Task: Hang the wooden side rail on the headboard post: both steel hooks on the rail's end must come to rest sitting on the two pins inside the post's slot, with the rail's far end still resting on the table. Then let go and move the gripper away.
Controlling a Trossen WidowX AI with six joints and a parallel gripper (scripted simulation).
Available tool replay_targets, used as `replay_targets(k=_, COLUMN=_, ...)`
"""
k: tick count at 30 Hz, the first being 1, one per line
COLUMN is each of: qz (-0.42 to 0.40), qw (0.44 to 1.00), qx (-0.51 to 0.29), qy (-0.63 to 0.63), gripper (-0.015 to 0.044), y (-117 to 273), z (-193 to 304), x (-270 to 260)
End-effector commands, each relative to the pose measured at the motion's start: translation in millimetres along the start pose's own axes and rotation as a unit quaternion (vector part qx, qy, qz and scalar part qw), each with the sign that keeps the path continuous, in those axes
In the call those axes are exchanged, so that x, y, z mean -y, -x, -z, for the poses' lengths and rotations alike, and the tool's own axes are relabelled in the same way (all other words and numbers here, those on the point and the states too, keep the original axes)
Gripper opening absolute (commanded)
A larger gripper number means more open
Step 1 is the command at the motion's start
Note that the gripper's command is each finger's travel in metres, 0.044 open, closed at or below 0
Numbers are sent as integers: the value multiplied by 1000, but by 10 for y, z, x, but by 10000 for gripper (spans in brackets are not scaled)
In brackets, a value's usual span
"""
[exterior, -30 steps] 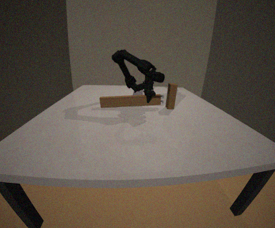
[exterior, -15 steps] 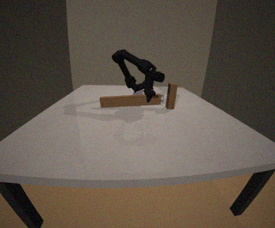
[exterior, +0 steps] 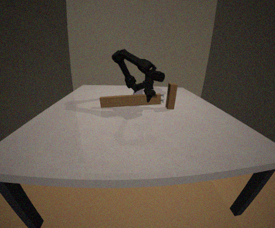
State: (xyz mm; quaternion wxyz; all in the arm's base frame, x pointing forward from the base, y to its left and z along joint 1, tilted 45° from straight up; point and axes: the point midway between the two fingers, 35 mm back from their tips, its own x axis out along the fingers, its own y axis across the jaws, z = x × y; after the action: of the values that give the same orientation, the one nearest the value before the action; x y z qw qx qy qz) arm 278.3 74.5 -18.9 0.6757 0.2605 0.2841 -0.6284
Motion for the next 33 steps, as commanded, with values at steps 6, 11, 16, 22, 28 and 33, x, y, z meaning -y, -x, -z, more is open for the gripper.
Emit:
replay_targets(k=6, qz=-6, qw=1000, qx=0, qy=0, gripper=0, y=36, z=23, x=-20)
replay_targets(k=11, qz=-6, qw=1000, qx=0, qy=0, gripper=0, y=31, z=28, x=-26)
replay_targets(k=16, qz=-6, qw=1000, qx=0, qy=0, gripper=0, y=27, z=34, x=-32)
replay_targets(k=22, qz=-6, qw=1000, qx=0, qy=0, gripper=0, y=31, z=38, x=-36)
replay_targets(k=28, qz=-6, qw=1000, qx=0, qy=0, gripper=0, y=36, z=44, x=-36)
replay_targets(k=33, qz=-6, qw=1000, qx=0, qy=0, gripper=0, y=35, z=49, x=-30)
